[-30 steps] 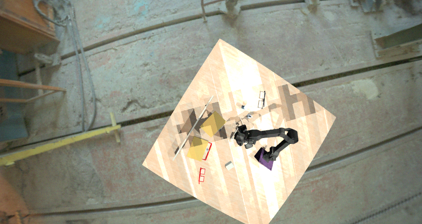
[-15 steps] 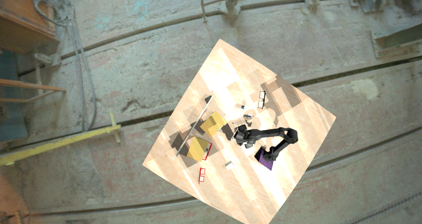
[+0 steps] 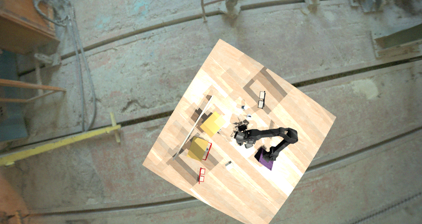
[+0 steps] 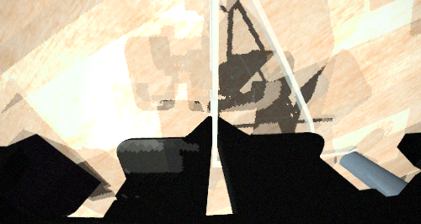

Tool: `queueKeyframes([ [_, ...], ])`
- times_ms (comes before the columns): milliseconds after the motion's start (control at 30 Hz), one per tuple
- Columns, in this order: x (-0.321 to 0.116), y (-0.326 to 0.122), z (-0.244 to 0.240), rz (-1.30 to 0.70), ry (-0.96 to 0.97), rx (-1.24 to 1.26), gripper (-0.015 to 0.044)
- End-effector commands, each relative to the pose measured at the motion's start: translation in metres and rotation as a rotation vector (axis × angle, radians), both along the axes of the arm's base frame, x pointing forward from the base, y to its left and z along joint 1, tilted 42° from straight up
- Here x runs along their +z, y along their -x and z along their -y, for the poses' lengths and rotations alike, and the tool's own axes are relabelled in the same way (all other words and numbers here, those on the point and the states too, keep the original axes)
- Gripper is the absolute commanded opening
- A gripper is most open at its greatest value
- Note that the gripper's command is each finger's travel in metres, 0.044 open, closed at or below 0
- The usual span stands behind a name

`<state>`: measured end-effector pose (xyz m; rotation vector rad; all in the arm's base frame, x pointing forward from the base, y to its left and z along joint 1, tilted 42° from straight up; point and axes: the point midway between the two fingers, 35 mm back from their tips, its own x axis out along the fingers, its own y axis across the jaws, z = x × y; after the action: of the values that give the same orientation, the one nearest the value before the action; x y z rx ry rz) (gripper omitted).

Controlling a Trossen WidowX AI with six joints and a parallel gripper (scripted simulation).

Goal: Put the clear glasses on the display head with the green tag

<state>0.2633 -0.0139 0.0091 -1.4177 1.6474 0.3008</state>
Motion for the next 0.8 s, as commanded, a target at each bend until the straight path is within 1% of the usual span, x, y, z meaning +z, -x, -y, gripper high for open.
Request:
queueKeyframes([
  [0, 0.001, 0.000, -0.001, 0.000, 0.000, 0.000, 0.0000],
  [167, 0.013, -0.001, -0.014, 0.001, -0.004, 0.002, 0.0000],
  [633, 0.071, 0.005, -0.070, 0.002, -0.003, 0.005, 0.0000],
  [767, 0.073, 0.005, -0.073, 0.003, -0.002, 0.005, 0.0000],
])
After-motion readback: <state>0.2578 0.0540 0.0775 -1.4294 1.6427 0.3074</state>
